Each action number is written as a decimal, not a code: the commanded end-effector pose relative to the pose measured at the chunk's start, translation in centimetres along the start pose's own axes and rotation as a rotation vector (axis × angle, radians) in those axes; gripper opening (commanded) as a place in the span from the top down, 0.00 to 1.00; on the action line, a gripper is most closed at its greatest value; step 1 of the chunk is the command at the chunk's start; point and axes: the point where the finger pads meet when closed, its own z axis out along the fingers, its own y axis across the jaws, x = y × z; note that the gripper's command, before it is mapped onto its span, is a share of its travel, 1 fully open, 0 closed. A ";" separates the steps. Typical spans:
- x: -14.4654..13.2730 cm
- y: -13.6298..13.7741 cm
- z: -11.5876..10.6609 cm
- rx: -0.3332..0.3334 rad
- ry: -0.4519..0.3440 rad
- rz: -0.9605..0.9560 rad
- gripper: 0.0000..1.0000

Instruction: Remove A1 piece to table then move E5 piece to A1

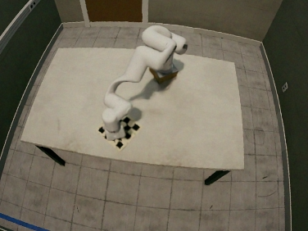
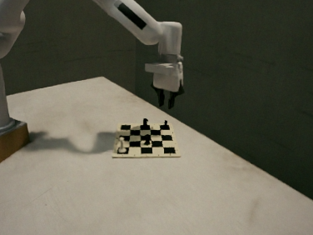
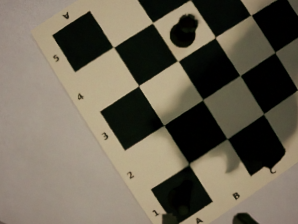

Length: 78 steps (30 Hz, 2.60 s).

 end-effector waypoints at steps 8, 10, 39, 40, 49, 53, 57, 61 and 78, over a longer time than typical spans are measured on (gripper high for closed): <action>-0.1 -0.1 -0.2 0.004 -0.004 0.000 0.65; -0.1 -0.1 -0.2 0.004 -0.004 0.000 0.65; -0.2 -0.2 2.0 0.004 -0.005 0.000 0.65; -0.2 -0.2 2.2 0.004 -0.005 0.000 0.65; -0.2 -0.2 3.3 0.004 -0.005 0.000 0.65; -0.2 -0.2 3.9 0.004 -0.005 0.000 0.65; -0.3 -0.2 4.4 0.004 -0.005 0.000 0.65; -0.3 -0.2 4.7 0.004 -0.005 0.000 0.65; -0.3 -0.2 5.1 0.004 -0.005 0.000 0.65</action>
